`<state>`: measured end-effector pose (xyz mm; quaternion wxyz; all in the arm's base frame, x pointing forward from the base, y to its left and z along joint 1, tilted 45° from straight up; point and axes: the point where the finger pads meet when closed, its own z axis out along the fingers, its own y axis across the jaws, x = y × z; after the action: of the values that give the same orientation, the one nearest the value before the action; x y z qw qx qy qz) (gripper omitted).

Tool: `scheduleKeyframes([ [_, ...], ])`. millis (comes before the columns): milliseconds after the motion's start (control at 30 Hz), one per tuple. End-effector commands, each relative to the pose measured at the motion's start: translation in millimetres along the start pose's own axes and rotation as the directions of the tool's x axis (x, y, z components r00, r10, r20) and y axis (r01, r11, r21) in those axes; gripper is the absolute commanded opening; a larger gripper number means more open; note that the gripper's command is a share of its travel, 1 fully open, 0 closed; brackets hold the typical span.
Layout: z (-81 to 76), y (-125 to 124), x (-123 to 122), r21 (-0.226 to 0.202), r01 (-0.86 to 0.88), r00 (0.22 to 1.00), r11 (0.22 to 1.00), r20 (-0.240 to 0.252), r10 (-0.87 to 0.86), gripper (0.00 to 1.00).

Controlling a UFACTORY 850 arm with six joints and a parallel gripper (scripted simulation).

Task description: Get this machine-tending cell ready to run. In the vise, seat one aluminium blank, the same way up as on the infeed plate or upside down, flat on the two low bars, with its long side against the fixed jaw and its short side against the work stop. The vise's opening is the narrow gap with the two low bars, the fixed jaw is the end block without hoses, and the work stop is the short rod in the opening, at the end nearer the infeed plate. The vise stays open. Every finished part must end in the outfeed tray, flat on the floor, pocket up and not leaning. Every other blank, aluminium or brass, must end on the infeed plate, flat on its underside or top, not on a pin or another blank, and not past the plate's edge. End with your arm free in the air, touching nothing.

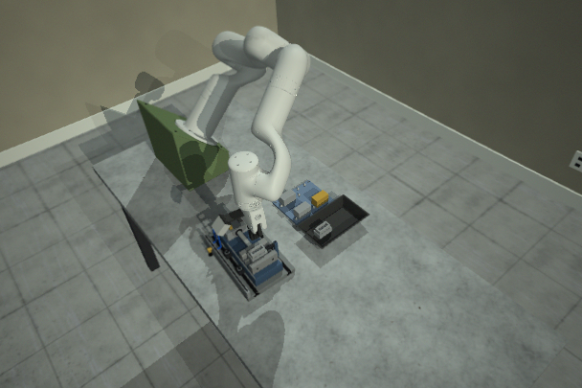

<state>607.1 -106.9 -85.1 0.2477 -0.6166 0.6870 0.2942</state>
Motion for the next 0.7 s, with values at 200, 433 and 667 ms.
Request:
scheduleKeyframes([
  [200, -1.2, -0.3, 0.2, 0.010, 0.064, 0.998, 0.998, 0.002, -0.064, 0.69],
  [433, -1.2, -0.3, 0.2, 0.010, 0.064, 0.998, 0.998, 0.002, -0.064, 0.69],
  [667, -1.2, -0.3, 0.2, 0.010, 0.064, 0.998, 0.998, 0.002, -0.064, 0.69],
])
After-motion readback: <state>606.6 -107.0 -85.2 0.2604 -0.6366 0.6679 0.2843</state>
